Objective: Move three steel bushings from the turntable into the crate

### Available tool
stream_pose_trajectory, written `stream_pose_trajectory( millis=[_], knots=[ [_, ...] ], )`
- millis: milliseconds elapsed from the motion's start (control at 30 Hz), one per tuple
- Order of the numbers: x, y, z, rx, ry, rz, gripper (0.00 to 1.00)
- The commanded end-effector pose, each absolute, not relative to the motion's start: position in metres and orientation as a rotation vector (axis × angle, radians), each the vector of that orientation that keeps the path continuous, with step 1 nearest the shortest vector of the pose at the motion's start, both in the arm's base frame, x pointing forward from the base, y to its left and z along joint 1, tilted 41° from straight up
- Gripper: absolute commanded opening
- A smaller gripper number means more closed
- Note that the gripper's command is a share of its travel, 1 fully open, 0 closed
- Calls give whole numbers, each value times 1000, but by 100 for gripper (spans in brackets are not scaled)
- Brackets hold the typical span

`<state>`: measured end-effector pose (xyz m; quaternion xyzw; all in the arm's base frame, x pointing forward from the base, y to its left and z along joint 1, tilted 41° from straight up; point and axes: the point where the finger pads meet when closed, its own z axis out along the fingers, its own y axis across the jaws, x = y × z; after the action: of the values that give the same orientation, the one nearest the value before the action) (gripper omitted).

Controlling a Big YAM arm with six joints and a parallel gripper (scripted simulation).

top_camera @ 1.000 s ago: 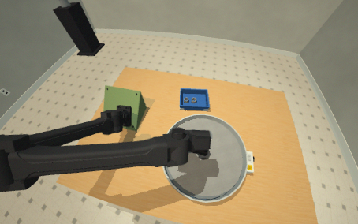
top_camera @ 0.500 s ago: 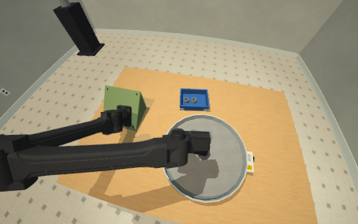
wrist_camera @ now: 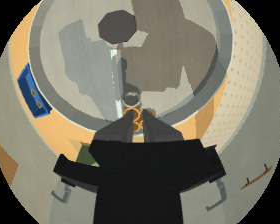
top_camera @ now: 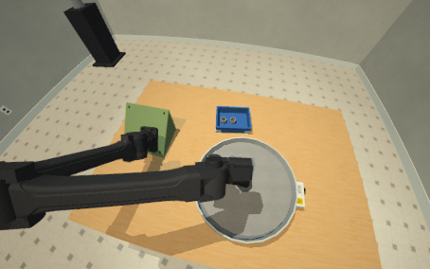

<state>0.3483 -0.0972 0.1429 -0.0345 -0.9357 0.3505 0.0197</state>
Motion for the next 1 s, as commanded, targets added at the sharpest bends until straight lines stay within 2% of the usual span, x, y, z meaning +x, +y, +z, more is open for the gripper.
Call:
stream_pose_trajectory(
  millis=[0, 967],
  knots=[
    [365, -93, 151, -94, -2937, 1095, 13],
    [368, -93, 155, -99, -2949, 1097, 13]
  ],
)
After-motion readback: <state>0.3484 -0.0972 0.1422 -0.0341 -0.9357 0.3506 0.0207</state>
